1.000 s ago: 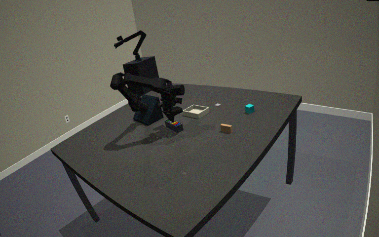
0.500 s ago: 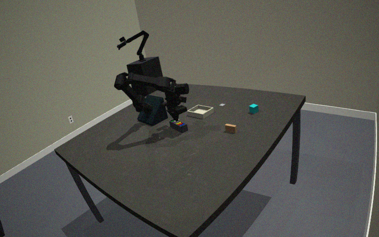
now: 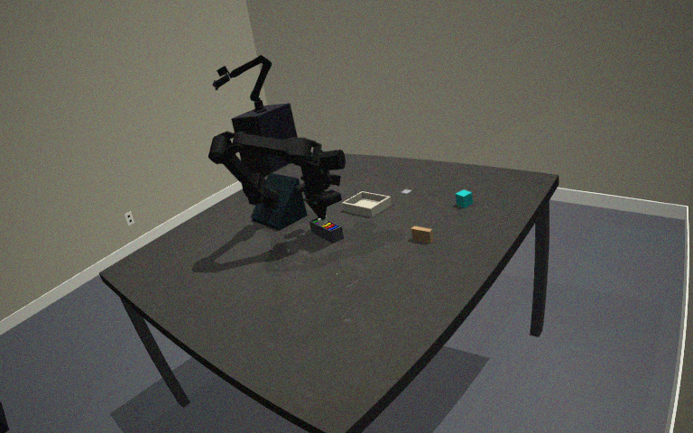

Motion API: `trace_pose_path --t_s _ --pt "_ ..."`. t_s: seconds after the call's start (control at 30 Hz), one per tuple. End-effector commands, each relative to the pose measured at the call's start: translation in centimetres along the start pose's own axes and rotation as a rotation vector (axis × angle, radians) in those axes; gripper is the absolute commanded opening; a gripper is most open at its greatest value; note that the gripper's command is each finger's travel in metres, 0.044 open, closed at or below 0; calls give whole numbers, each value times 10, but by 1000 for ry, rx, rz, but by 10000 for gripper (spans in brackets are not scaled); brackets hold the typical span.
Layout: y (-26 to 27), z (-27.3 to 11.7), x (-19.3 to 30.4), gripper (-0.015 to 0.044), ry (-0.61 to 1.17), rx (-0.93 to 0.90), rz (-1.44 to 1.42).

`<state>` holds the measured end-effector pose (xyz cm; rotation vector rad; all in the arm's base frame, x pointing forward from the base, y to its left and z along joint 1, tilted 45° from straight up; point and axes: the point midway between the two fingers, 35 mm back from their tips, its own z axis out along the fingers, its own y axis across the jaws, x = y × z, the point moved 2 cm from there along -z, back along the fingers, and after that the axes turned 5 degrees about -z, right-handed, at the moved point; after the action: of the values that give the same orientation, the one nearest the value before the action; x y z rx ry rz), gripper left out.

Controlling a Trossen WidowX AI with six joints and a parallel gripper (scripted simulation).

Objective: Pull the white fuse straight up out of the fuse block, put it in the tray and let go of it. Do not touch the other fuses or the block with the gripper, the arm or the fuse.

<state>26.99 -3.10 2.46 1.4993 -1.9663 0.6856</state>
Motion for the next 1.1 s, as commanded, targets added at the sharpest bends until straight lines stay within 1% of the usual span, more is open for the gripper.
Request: trace_pose_path --t_s 0.0,1.07 --pt "0 -3 0 0 -2 -2 4" --pt "1 -18 0 0 -1 -2 2"
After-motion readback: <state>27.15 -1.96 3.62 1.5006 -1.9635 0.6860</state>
